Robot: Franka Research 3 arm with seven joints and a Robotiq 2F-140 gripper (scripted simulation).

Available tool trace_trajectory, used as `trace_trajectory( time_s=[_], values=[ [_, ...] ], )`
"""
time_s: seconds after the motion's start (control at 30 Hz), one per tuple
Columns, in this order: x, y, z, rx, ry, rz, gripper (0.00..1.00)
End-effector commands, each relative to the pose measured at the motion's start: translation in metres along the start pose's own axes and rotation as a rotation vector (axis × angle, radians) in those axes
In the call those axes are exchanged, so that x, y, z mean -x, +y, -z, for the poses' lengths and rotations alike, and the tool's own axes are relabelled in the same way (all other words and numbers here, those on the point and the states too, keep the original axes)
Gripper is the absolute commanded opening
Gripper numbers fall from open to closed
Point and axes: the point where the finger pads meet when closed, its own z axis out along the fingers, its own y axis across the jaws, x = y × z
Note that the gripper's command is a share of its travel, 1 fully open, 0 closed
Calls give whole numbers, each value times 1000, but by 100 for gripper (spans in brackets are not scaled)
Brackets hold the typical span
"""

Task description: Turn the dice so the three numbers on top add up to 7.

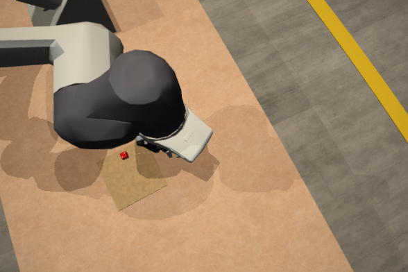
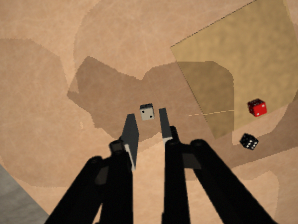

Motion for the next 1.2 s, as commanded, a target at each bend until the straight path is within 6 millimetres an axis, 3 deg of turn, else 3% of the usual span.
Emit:
trace_trajectory(
  time_s=[0.0,1.17],
  values=[
    [-2,-1,-4,-5,3,-8,19],
    [-2,-1,-10,-5,3,-8,19]
  ],
)
